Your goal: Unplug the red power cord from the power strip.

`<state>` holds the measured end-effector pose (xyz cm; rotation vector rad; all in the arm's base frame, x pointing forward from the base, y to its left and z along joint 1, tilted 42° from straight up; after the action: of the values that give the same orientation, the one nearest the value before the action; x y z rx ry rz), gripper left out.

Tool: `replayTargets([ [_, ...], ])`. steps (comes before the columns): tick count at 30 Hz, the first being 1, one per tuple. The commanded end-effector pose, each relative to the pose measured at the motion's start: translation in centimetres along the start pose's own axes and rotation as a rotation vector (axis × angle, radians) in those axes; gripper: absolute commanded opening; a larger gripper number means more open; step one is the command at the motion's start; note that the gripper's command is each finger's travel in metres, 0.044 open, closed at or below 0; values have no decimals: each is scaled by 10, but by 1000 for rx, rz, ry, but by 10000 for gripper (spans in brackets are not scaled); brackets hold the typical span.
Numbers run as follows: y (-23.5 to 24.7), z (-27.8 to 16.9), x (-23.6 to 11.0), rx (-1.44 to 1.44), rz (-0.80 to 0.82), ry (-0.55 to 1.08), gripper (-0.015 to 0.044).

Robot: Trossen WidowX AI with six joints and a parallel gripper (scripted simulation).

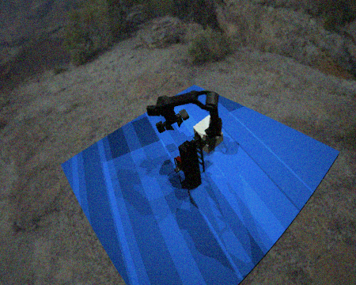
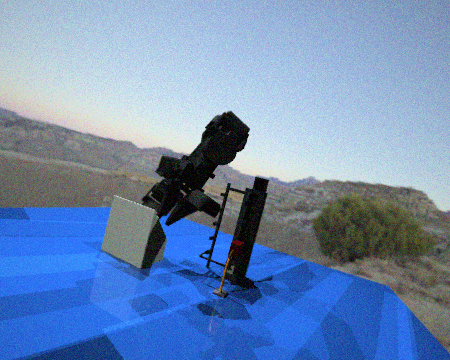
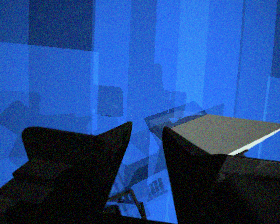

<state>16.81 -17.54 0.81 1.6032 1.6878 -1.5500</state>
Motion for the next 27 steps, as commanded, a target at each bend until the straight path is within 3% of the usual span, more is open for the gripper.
replayTargets([
  [1, 27, -53, -12, -144, 112, 81, 160],
  [8, 51, -149, -28, -390, 251, 262, 160],
  [27, 46, -160, -30, -397, 254, 267, 160],
])
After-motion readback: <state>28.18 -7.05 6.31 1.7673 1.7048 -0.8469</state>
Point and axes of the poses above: the point midway between the two fingers, 35 mm back from their tips, its own x axis out along the fingers, its own y axis across the jaws, z = x × y, the point moved 3 cm from there along -x, back along the fingers, and after that the axes turned 5 degrees about x, right-handed, at the moved point
